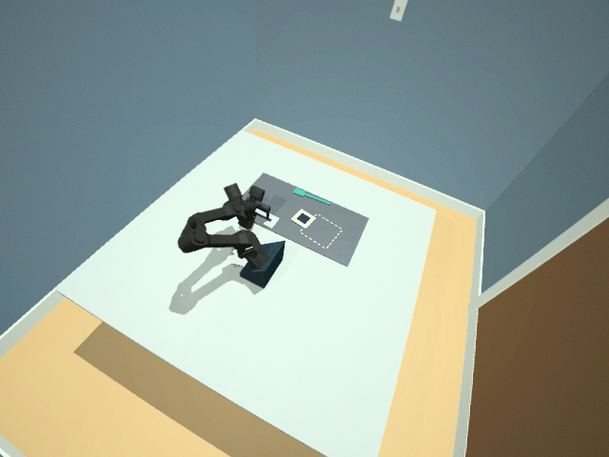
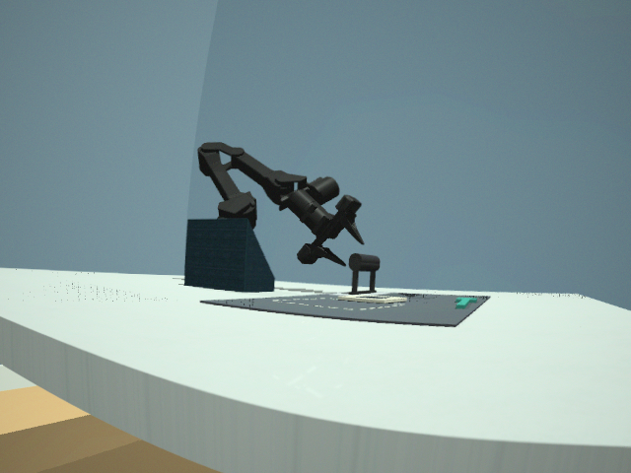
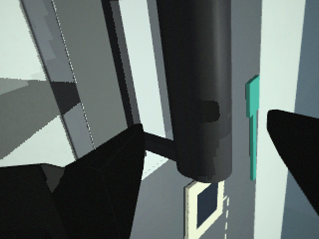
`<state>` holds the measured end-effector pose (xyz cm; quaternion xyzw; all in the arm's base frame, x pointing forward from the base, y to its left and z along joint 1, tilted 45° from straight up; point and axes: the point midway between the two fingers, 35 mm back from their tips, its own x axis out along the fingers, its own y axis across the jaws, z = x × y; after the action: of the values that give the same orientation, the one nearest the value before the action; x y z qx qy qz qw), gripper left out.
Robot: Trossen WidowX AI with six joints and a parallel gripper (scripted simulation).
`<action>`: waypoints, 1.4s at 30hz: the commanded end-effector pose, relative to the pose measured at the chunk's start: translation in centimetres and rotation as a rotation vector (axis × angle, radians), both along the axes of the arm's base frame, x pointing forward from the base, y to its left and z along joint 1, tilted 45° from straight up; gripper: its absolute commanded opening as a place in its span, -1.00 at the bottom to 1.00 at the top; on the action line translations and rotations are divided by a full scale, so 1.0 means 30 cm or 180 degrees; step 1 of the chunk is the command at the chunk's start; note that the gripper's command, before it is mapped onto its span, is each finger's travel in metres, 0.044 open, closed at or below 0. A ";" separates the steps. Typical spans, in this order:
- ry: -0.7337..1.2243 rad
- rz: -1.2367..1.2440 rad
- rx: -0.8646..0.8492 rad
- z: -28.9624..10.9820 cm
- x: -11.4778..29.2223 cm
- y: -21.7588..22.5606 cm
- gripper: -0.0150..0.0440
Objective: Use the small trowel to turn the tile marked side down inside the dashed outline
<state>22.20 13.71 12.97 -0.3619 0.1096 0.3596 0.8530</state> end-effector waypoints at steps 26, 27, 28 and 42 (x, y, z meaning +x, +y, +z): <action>0.0013 -0.0003 -0.0021 -0.063 0.109 0.067 0.53; 0.0012 -0.0003 -0.0021 -0.066 0.113 0.070 0.53; 0.0012 -0.0003 -0.0021 -0.069 0.116 0.072 0.53; 0.0011 -0.0003 -0.0019 -0.101 0.149 0.098 0.26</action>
<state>26.53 16.64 9.93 -0.3646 0.1128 0.3620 0.8505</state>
